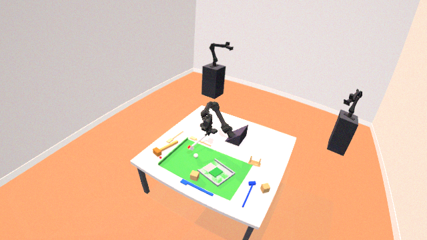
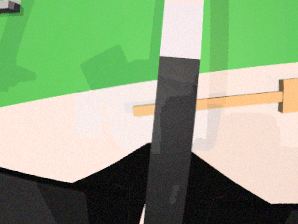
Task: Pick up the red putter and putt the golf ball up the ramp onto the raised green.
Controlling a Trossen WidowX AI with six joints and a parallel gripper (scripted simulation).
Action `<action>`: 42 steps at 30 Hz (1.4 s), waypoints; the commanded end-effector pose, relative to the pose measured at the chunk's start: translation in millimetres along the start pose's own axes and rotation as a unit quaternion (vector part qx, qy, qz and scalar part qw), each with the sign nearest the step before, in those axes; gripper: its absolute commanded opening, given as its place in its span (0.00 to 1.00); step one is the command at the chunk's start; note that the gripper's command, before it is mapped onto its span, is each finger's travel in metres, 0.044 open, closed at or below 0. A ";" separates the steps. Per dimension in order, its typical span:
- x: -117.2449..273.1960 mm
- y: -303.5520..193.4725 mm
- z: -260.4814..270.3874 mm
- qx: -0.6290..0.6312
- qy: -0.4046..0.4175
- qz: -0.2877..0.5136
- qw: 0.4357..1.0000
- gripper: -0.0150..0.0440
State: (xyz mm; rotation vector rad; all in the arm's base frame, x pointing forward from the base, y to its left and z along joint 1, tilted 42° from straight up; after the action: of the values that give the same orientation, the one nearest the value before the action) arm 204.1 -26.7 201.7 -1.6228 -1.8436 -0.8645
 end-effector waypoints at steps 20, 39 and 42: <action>-36.4 0.3 -0.4 -0.023 -0.009 0.016 1.000 0.25; -39.7 -1.5 -9.1 -0.023 -0.007 0.018 1.000 0.25; -40.5 -3.3 -20.2 -0.023 -0.009 0.017 1.000 0.25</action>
State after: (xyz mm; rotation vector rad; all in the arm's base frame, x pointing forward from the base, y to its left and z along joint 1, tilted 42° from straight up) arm 207.2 -60.2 176.7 -1.6892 -1.8042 -0.8736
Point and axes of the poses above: the point midway between the two fingers, 35 mm back from their tips, its own x axis back along the fingers, its own z axis across the jaws, y = z × x, the point moved 1 cm from there along x, back along the fingers, and after that the axes turned 8 degrees about x, right-handed, at the moved point
